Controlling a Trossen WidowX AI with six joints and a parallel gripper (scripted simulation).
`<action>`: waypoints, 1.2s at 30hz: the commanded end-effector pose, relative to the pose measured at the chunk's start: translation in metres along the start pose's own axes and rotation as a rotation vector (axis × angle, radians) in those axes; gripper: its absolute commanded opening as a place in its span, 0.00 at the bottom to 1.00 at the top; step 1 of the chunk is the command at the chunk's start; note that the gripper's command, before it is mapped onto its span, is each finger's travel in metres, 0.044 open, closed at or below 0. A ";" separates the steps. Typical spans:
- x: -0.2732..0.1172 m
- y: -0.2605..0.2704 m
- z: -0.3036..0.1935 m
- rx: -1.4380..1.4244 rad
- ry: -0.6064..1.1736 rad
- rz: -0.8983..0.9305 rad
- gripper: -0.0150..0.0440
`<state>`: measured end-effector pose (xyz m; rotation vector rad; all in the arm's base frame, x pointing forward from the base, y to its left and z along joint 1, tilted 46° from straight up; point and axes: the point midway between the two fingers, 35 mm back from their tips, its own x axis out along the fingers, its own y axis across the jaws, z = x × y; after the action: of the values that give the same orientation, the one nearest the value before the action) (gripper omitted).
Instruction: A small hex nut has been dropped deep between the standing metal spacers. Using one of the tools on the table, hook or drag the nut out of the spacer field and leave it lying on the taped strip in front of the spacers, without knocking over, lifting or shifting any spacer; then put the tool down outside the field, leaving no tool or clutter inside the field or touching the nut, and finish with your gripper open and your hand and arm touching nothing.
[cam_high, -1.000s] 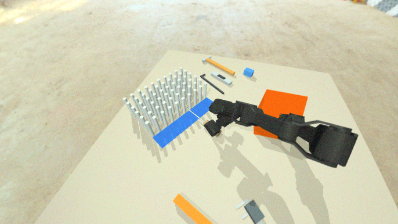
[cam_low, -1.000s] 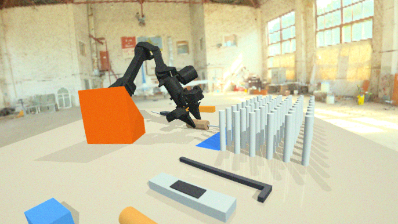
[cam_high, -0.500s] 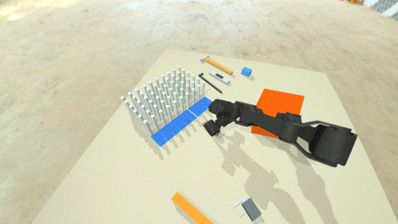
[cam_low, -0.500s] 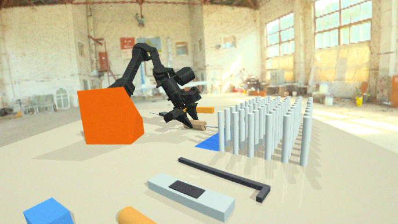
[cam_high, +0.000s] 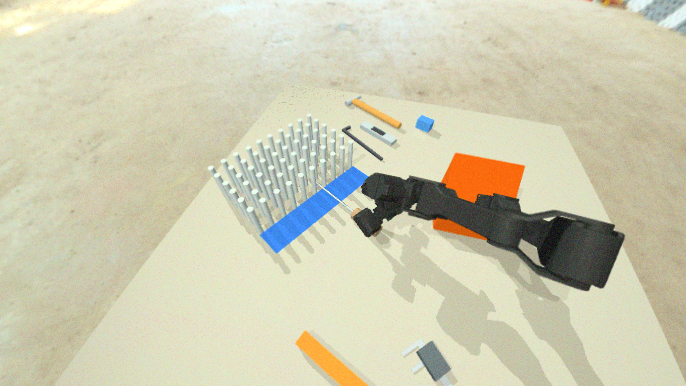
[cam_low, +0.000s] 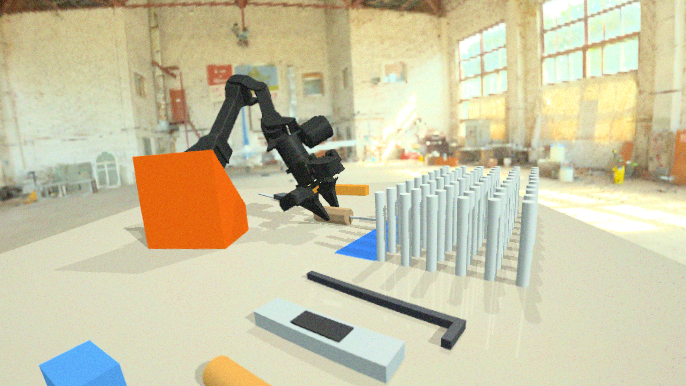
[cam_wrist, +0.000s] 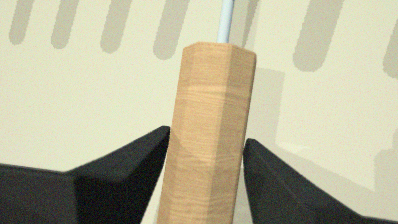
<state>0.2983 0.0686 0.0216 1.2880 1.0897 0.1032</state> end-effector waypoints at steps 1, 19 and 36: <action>-0.002 0.000 -0.004 0.006 -0.001 0.001 0.25; -0.006 0.000 -0.011 0.006 0.000 0.000 0.25; -0.009 0.000 -0.018 0.006 0.000 0.000 0.25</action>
<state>0.2839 0.0754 0.0276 1.2885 1.0919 0.1031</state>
